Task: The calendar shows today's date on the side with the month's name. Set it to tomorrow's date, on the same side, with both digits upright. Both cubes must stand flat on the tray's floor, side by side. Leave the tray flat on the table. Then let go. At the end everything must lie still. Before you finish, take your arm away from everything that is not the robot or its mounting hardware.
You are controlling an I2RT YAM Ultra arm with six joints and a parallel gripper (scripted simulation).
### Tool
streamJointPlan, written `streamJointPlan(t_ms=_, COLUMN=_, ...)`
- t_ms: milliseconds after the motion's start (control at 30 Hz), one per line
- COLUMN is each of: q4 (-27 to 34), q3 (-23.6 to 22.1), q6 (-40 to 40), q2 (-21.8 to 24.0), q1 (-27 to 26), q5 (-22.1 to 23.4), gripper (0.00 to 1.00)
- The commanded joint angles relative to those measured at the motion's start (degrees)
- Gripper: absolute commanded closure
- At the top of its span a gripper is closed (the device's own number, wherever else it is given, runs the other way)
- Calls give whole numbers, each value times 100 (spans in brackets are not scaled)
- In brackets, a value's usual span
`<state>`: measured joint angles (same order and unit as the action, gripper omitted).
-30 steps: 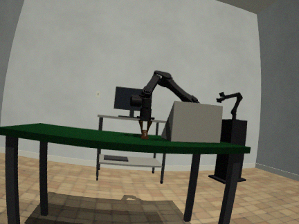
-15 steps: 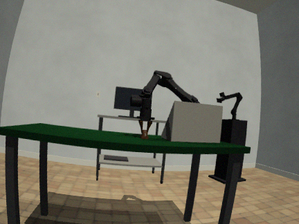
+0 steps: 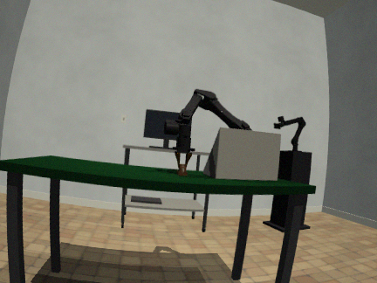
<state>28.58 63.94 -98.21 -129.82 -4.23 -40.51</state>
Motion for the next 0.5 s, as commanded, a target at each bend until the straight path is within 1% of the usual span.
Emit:
streamJointPlan(t_ms=0, q4=11, q3=46, q6=2, q2=27, q1=55, q5=-53, gripper=74)
streamJointPlan(t_ms=467, q4=-68, q3=30, q6=47, q2=-7, q1=21, q5=-55, gripper=74)
